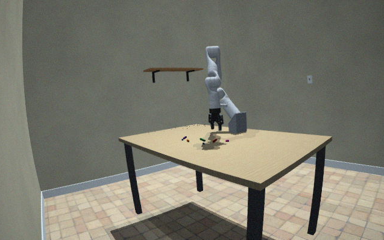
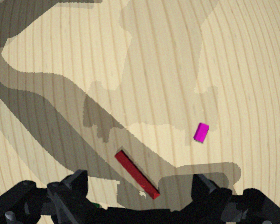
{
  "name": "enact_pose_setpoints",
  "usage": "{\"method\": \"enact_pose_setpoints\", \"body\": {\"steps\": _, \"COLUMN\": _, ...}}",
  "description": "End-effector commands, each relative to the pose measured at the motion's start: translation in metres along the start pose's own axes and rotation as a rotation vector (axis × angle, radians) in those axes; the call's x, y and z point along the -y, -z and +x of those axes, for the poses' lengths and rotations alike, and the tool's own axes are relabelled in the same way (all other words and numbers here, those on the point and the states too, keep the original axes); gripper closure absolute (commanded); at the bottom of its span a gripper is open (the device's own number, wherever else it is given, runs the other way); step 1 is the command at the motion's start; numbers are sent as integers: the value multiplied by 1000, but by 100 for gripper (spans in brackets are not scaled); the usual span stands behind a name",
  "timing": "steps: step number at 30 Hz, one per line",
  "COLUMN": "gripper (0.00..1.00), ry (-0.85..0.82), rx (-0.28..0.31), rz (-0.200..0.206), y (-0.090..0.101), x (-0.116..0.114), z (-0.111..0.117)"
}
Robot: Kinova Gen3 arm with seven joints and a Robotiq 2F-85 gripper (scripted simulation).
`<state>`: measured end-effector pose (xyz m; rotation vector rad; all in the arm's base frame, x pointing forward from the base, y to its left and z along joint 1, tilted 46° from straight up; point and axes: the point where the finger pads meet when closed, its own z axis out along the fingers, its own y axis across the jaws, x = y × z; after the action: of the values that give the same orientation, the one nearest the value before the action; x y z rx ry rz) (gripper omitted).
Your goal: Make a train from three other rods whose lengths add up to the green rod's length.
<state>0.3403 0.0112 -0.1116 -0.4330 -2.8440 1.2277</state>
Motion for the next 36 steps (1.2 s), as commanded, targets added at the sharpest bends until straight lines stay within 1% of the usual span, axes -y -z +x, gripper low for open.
{"method": "enact_pose_setpoints", "body": {"steps": 1, "gripper": 0, "ry": -97, "rx": 4, "rz": 6, "y": -1, "x": -2, "z": -13}}
{"method": "enact_pose_setpoints", "body": {"steps": 7, "gripper": 0, "ry": -450, "rx": 3, "rz": 11, "y": 0, "x": -5, "z": -49}}
{"method": "enact_pose_setpoints", "body": {"steps": 9, "gripper": 0, "ry": -450, "rx": 3, "rz": 11, "y": 0, "x": -5, "z": -49}}
{"method": "enact_pose_setpoints", "body": {"steps": 14, "gripper": 0, "ry": -739, "rx": 4, "rz": 5, "y": 3, "x": -9, "z": -78}}
{"method": "enact_pose_setpoints", "body": {"steps": 18, "gripper": 0, "ry": -913, "rx": 4, "rz": -3, "y": 6, "x": -12, "z": -96}}
{"method": "enact_pose_setpoints", "body": {"steps": 23, "gripper": 0, "ry": -1028, "rx": 4, "rz": -11, "y": 9, "x": -15, "z": -108}}
{"method": "enact_pose_setpoints", "body": {"steps": 30, "gripper": 0, "ry": -1049, "rx": 4, "rz": -13, "y": 9, "x": -15, "z": -111}}
{"method": "enact_pose_setpoints", "body": {"steps": 31, "gripper": 76, "ry": -1049, "rx": 4, "rz": -13, "y": 9, "x": -15, "z": -111}}
{"method": "enact_pose_setpoints", "body": {"steps": 36, "gripper": 76, "ry": -1049, "rx": 4, "rz": -13, "y": 9, "x": -15, "z": -111}}
